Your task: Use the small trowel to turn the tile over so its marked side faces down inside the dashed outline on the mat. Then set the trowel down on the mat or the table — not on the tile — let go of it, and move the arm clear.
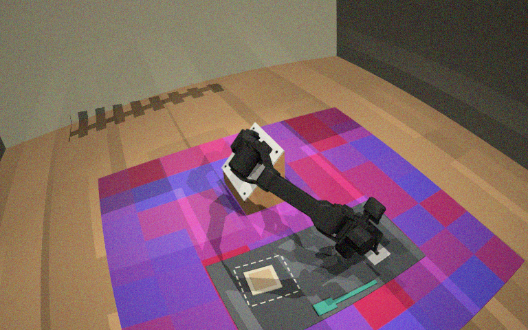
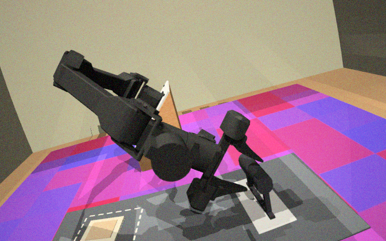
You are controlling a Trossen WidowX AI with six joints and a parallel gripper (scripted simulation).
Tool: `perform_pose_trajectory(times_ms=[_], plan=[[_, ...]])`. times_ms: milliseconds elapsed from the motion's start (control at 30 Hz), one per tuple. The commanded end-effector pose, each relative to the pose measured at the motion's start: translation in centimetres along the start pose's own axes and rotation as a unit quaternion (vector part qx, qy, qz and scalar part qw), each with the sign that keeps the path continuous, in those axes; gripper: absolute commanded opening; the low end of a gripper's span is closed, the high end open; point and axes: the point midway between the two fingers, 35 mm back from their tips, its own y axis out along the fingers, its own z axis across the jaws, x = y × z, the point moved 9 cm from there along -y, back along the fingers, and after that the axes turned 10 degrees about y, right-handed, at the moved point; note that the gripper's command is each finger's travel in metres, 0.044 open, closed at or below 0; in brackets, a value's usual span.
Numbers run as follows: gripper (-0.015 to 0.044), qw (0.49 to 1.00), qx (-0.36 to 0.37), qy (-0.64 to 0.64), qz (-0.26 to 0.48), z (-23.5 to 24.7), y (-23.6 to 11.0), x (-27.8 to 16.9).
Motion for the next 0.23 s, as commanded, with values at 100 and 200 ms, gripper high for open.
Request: perform_pose_trajectory(times_ms=[100,200], plan=[[0.0300,1.000,0.001,-0.002,-0.003,-0.1,-2.0,0.3],[0.0300,1.000,0.000,-0.001,-0.002,-2.1,-4.5,2.3]])
